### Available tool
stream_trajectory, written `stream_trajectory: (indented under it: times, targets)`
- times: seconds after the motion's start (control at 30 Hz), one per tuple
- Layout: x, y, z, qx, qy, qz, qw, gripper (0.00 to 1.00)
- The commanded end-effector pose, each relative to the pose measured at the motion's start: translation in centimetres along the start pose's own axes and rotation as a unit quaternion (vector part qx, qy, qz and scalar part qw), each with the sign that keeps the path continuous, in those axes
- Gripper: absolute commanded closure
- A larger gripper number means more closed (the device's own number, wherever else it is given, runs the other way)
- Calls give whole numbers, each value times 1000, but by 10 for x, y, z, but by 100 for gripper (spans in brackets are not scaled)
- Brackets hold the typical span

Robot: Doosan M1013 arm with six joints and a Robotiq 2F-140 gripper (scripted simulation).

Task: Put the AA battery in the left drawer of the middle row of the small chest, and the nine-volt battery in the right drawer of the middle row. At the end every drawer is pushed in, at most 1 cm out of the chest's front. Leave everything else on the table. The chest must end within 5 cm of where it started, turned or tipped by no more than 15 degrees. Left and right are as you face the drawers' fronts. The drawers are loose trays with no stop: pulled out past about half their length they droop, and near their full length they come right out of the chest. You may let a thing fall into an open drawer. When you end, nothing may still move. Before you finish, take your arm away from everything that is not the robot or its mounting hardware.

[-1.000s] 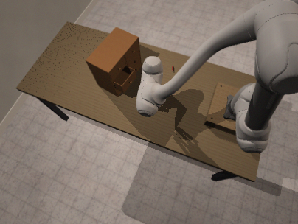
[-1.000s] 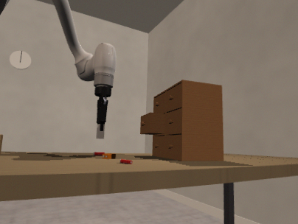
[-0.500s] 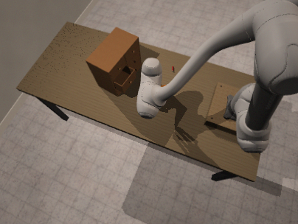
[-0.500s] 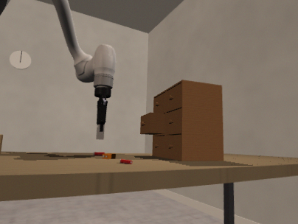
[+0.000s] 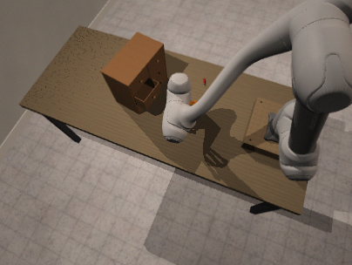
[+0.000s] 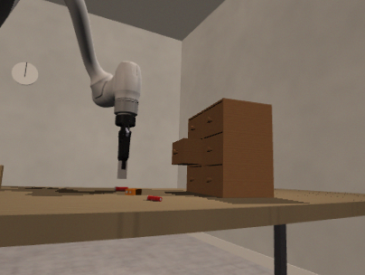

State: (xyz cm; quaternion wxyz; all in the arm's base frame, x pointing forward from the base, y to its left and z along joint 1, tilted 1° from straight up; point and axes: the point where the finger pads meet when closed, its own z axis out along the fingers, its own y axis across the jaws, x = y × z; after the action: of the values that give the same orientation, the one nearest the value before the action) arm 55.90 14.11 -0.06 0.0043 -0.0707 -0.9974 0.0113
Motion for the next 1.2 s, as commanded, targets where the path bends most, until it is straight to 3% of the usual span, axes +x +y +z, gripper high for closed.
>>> stream_trajectory:
  times: [0.0,0.37,1.17]
  targets:
    - [0,0,9,0,0,0,1000,83]
    - [0,0,21,0,0,0,1000,83]
    - [0,0,21,0,0,0,1000,83]
